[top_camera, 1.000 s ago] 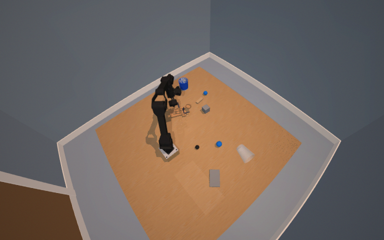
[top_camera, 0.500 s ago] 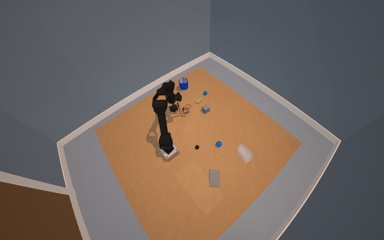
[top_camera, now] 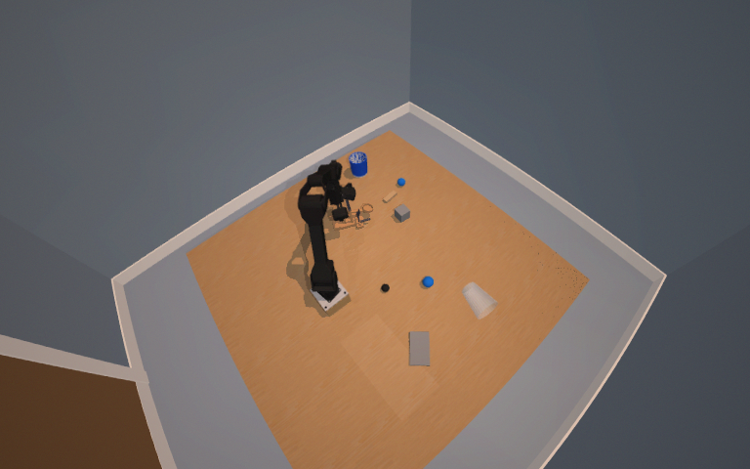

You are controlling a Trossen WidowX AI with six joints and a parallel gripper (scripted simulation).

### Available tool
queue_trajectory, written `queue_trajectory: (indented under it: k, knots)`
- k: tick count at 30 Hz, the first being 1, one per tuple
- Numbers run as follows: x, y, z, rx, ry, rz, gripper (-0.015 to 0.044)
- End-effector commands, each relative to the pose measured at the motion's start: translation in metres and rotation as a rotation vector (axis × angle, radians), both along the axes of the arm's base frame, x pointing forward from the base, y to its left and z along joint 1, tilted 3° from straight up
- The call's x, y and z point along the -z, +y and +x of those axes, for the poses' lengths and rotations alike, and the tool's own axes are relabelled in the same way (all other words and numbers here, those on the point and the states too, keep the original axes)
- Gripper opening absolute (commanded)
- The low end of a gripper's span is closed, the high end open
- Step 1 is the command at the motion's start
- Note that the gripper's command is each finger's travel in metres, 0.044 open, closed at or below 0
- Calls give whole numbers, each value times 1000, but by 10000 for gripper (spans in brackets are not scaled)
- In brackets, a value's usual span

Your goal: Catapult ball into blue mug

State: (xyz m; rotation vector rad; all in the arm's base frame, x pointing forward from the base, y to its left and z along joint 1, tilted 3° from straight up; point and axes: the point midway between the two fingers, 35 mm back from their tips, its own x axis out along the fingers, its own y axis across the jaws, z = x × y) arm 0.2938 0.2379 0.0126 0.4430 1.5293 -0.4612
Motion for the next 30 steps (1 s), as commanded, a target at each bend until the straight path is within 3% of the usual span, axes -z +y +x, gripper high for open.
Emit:
queue_trajectory:
  k: [1, 21, 30]
  knots:
    - [9, -2, -2, 3, 5, -8, 440]
    - [35, -3, -3, 3, 6, -8, 440]
    - [32, -1, -2, 0, 2, -2, 204]
